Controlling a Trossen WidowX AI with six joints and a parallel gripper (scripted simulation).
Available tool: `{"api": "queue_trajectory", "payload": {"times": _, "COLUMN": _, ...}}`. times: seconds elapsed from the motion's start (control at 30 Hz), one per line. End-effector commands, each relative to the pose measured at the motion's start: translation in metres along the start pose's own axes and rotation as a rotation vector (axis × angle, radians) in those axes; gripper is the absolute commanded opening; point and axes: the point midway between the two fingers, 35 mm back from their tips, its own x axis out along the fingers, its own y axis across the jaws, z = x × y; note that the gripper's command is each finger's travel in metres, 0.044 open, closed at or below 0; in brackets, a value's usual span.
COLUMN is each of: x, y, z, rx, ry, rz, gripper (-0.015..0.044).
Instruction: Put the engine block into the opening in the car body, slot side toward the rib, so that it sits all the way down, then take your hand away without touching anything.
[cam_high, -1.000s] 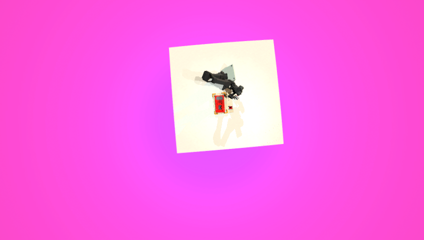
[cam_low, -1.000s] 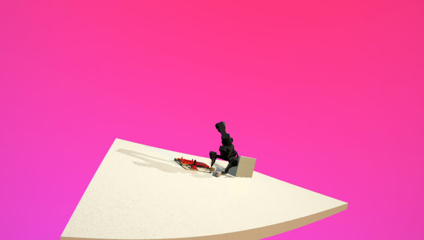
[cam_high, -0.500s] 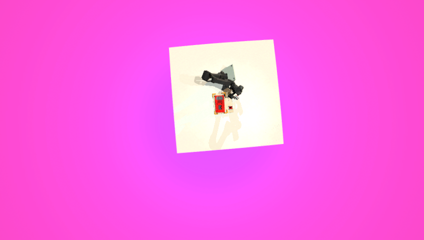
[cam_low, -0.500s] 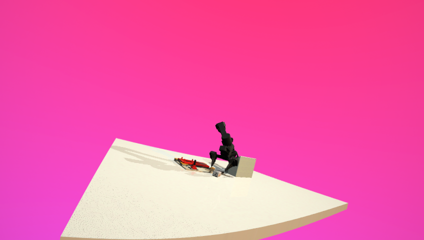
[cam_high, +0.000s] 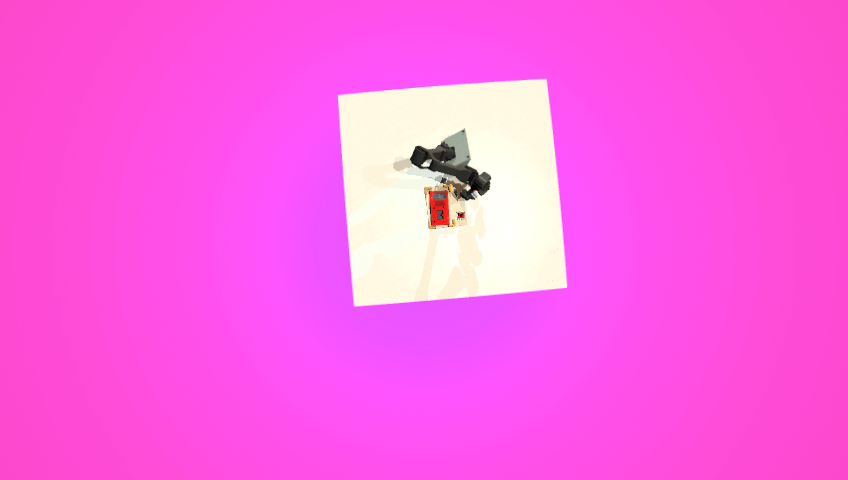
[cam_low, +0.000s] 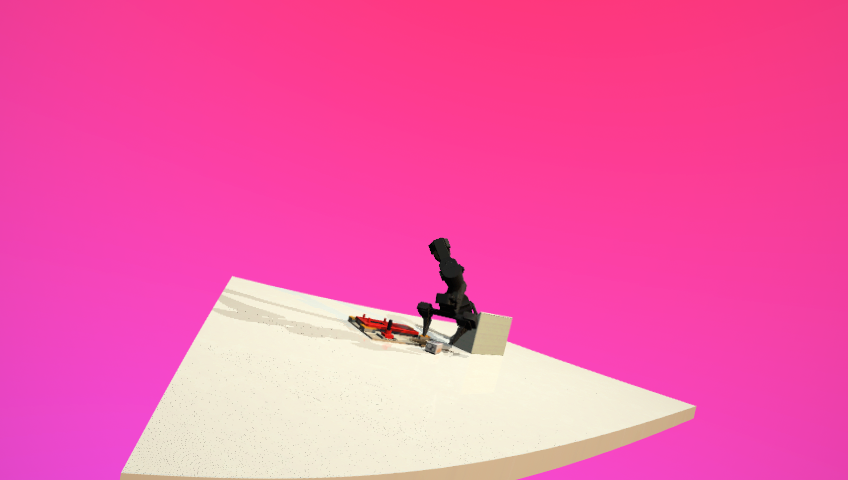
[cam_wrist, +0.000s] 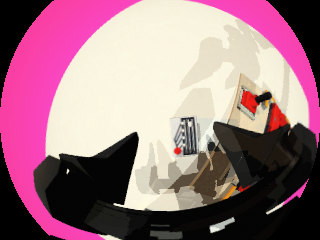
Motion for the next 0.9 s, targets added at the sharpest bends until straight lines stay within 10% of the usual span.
{"api": "queue_trajectory", "payload": {"times": 0.0, "x": -0.001, "y": 0.001, "z": 0.008, "rx": 0.015, "ry": 0.138, "rz": 0.011, "gripper": 0.044}}
{"api": "queue_trajectory", "payload": {"times": 0.37, "x": -0.017, "y": -0.007, "z": 0.018, "rx": 0.029, "ry": 0.486, "rz": -0.04, "gripper": 0.044}}
{"api": "queue_trajectory", "payload": {"times": 0.87, "x": -0.004, "y": -0.009, "z": 0.011, "rx": 0.029, "ry": 0.492, "rz": -0.042, "gripper": 0.044}}
